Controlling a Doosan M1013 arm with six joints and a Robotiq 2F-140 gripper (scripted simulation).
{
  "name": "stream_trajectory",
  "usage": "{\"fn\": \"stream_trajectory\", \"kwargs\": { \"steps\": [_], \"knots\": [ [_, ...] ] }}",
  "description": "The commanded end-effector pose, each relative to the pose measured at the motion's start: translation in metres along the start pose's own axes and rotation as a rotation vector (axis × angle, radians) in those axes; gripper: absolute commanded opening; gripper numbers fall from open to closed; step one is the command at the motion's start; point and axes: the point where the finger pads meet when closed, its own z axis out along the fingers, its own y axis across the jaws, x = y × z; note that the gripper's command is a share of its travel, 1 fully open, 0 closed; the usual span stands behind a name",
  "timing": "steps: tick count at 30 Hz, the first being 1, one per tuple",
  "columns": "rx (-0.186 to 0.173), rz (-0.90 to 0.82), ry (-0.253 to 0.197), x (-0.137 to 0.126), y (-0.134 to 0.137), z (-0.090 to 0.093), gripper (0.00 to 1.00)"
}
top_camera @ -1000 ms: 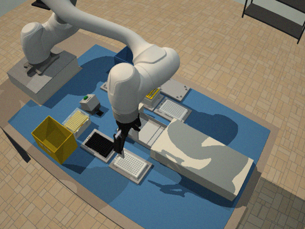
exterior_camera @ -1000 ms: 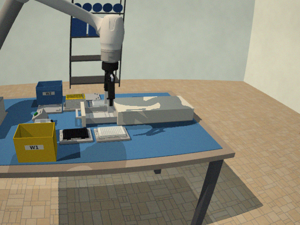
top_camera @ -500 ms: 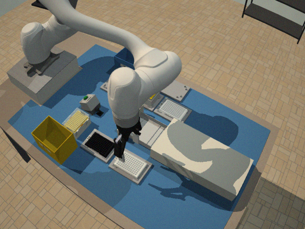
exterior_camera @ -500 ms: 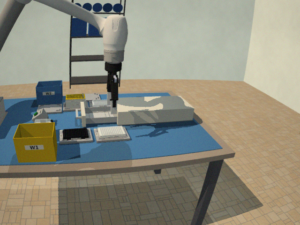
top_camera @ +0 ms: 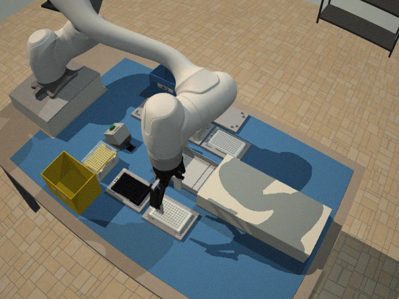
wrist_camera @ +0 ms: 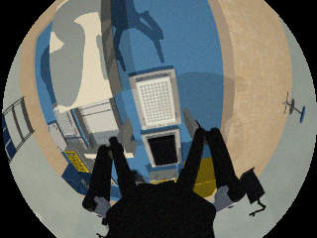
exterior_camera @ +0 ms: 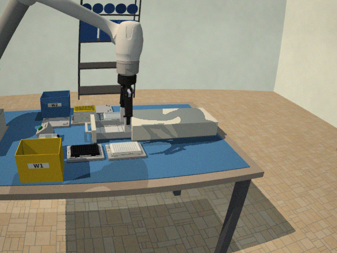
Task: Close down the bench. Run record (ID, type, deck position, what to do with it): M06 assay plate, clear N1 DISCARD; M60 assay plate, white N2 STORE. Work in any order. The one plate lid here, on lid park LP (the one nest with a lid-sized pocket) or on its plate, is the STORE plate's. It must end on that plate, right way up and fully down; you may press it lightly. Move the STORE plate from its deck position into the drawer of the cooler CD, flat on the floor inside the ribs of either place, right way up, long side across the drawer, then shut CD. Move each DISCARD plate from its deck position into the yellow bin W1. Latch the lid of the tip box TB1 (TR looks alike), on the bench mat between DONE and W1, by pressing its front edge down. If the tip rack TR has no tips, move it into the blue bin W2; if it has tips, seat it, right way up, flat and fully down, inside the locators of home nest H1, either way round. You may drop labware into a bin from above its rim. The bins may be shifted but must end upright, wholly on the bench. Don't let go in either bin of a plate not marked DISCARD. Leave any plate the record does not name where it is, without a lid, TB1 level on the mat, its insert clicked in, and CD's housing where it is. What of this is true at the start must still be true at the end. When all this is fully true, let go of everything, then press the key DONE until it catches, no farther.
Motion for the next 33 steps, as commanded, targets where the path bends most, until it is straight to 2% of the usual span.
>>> {"fn": "stream_trajectory", "kwargs": {
  "steps": [1, 33],
  "knots": [
    [0.0, 0.0, 0.0, 0.0, 0.0, 0.003, 0.66],
    [0.0, 0.0, 0.0, 0.0, 0.0, 0.04, 0.66]
  ]
}}
